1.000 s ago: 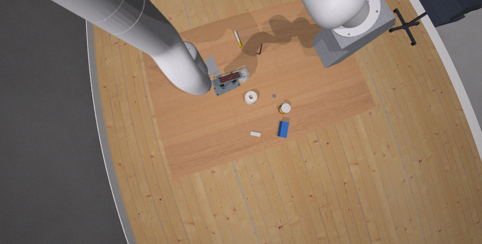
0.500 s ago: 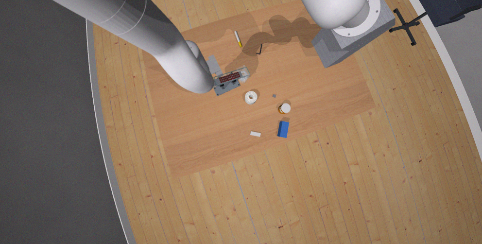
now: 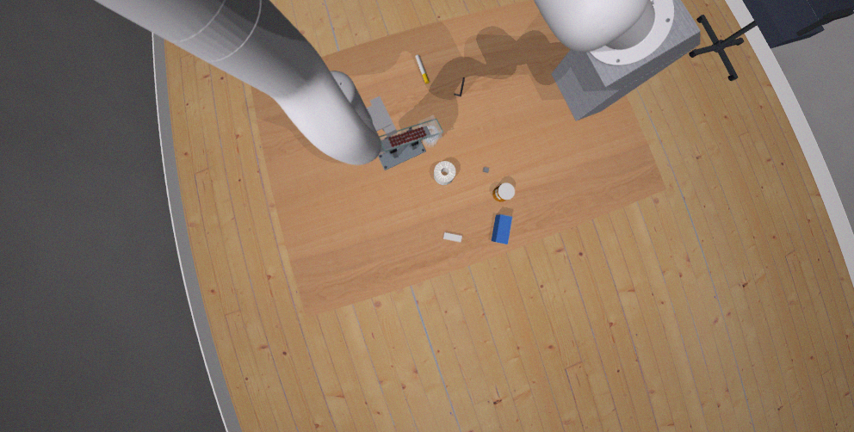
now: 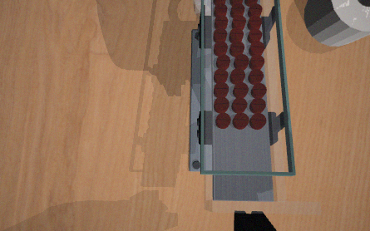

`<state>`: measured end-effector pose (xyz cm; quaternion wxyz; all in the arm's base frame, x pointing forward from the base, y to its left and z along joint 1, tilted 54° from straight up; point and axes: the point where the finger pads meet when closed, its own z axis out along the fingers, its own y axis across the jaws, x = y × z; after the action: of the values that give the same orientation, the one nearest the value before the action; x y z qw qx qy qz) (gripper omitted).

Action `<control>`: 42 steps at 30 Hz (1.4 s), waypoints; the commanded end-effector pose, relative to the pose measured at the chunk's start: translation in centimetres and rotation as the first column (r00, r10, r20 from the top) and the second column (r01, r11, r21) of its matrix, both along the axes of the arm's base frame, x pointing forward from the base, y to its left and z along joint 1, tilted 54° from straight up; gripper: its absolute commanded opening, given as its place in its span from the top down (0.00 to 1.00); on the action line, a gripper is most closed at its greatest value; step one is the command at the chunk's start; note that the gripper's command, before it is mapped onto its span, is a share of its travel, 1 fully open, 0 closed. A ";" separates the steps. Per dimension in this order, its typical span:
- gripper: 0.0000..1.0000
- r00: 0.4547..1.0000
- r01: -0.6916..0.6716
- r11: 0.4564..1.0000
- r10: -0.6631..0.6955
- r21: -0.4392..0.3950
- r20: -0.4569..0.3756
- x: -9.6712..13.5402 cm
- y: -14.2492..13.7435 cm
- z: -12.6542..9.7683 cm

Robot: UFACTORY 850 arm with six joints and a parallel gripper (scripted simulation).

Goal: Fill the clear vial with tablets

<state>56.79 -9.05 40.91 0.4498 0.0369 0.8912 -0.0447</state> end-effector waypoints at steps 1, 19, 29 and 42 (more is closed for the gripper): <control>1.00 1.000 0.000 1.000 0.000 0.000 0.000 0.0 0.0 0.1; 1.00 1.000 0.000 1.000 0.000 0.000 0.000 0.7 0.0 2.1; 1.00 1.000 0.000 1.000 0.000 0.000 0.000 0.5 0.0 1.4; 1.00 1.000 0.000 1.000 0.000 0.000 0.000 -0.4 0.0 -1.1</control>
<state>56.54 -9.06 40.13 0.4511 0.0366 0.8907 -0.0440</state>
